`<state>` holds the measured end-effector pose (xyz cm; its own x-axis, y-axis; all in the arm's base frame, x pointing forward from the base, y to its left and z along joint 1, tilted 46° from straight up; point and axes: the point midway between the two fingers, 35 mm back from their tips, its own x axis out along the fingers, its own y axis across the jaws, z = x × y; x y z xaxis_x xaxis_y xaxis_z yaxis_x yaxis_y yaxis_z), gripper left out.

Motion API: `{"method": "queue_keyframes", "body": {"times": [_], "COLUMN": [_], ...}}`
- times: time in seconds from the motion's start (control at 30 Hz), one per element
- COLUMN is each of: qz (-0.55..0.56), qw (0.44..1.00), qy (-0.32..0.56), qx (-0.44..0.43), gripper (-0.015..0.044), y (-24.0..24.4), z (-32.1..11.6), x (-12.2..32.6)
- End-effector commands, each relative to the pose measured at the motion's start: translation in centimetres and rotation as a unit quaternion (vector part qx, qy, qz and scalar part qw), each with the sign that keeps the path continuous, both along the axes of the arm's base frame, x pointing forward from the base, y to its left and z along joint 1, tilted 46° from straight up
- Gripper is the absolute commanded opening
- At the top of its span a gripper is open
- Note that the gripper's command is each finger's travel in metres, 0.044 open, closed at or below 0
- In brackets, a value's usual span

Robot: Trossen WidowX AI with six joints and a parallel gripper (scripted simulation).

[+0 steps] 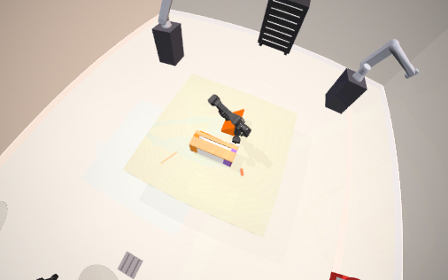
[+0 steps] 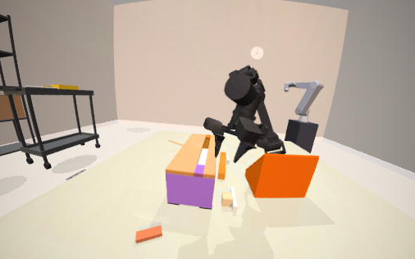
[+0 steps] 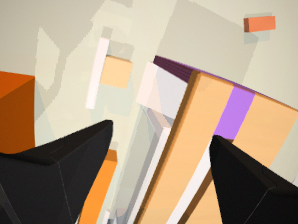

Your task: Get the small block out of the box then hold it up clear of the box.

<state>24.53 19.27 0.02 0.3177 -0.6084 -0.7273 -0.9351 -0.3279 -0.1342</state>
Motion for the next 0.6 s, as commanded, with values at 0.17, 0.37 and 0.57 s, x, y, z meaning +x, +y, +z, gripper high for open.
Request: {"method": "queue_keyframes", "body": {"times": [0.17,0.37,0.57], "qz": [0.44,0.463,0.463], "qw": [0.788,0.759,0.759], "qy": [0.338,0.36,0.36], "qx": [-0.266,-0.282,-0.282], "gripper": [0.0285,0.0285,0.0285], "y": [0.77,0.84,0.84], "z": [-0.54,-0.56,-0.56], "x": [-1.24,-1.3,-1.3]}}
